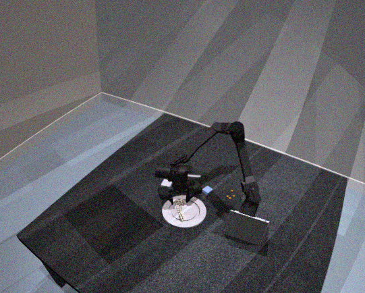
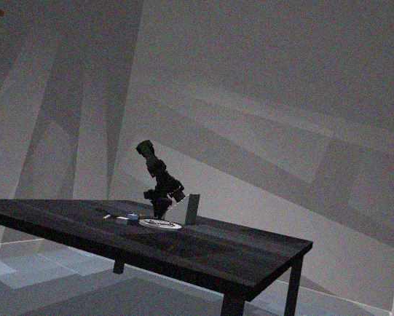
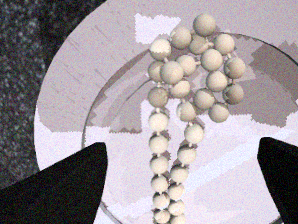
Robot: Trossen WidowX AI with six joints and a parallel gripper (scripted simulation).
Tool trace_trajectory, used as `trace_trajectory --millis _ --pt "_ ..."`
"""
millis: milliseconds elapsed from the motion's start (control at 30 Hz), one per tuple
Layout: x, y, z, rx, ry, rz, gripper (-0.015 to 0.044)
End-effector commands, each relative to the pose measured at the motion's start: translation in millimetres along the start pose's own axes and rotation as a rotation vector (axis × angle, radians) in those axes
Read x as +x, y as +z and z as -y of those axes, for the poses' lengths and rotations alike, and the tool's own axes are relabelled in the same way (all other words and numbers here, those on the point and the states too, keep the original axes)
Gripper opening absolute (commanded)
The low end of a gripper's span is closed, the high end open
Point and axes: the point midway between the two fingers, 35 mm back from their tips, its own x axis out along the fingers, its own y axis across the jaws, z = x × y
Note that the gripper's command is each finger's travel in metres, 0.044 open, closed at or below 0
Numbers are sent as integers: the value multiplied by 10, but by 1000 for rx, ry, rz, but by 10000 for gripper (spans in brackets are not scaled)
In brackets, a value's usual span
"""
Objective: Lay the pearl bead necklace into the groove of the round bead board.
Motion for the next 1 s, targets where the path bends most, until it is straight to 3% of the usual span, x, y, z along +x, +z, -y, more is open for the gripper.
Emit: trace_trajectory --millis 0,567,933,967 --pt "83 -14 40 -9 -15 0 310" --pt "247 -24 68 -13 -23 0 310" --pt "229 -16 45 -7 -15 -2 21" --pt "229 -16 45 -7 -15 -2 15"
